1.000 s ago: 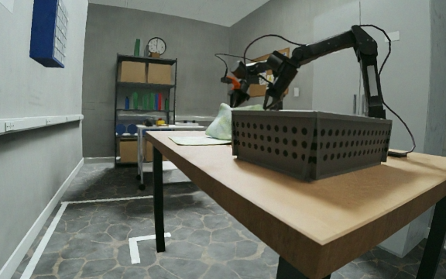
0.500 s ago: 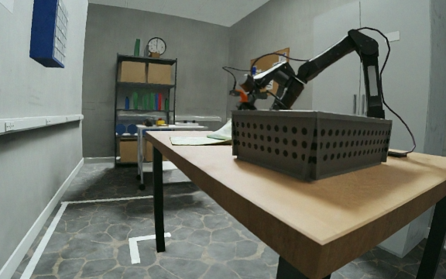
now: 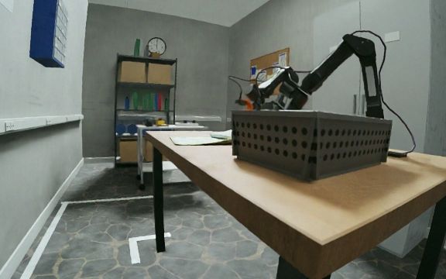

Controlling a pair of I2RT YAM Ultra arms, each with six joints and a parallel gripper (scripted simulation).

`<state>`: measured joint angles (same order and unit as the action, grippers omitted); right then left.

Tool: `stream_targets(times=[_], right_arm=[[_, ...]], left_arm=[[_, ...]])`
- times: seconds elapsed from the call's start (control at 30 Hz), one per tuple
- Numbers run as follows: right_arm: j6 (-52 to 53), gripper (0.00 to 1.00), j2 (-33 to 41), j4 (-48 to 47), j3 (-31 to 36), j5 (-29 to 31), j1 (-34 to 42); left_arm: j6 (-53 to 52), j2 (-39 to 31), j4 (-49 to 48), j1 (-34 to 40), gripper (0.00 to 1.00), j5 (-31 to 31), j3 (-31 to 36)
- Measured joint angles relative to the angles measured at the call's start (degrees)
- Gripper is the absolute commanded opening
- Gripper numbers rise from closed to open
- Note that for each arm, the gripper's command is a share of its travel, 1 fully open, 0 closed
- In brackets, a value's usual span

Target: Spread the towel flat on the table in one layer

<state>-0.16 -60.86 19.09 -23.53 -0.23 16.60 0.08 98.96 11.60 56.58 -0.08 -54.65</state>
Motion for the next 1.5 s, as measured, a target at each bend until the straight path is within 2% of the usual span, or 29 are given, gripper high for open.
stream_targets(times=[0.33, 1.17, 1.3, 1.5], right_arm=[[-0.04, 0.0, 3.87, -2.75, 6.99, 0.0, -0.46], [-0.09, 0.0, 4.94, -4.26, 8.35, 0.0, -0.61], [-0.09, 0.0, 4.52, -2.73, 6.62, 0.0, -0.35], [-0.09, 0.0, 1.68, -0.61, -0.2, -0.02, 0.66]], left_arm=[[0.0, 2.25, -5.46, 2.91, 0.0, 0.0, 3.43], [0.0, 2.8, -8.2, 3.61, 0.0, 0.0, 4.2], [0.0, 2.21, -6.71, 2.73, 0.0, 0.04, 4.07], [0.04, -0.68, -2.69, -0.13, 0.0, 0.0, 1.51]])
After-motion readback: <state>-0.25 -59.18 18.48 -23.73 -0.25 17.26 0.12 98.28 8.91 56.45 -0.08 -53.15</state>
